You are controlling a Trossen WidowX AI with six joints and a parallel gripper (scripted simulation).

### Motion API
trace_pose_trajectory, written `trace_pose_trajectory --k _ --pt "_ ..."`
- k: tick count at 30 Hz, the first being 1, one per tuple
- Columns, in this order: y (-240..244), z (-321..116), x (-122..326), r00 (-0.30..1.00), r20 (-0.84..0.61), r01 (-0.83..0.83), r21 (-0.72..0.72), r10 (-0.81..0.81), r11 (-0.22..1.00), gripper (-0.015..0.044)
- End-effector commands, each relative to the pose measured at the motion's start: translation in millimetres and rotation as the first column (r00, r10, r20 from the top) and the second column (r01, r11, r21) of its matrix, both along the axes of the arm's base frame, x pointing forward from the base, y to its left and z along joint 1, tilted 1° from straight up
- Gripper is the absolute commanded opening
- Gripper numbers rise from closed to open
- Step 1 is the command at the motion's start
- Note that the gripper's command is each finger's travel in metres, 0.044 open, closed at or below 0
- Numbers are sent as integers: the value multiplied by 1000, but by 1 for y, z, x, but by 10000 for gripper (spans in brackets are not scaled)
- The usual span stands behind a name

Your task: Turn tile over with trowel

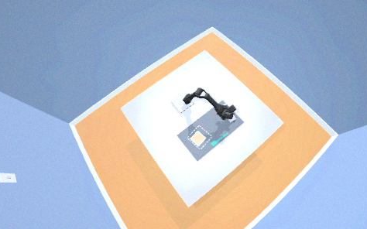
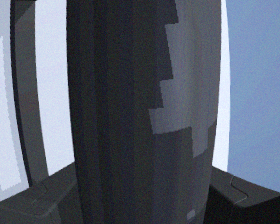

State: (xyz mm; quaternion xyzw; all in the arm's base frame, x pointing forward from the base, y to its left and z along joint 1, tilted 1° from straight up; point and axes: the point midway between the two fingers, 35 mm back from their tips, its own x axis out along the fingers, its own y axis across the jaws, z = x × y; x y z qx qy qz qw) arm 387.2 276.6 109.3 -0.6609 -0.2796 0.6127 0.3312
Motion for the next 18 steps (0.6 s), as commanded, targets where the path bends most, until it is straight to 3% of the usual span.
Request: trace_pose_trajectory --k 1,18 --pt "4 8 -3 1000 25 -18 15 17 1000 0" --pt "5 -10 -2 1000 25 -18 15 17 1000 0"
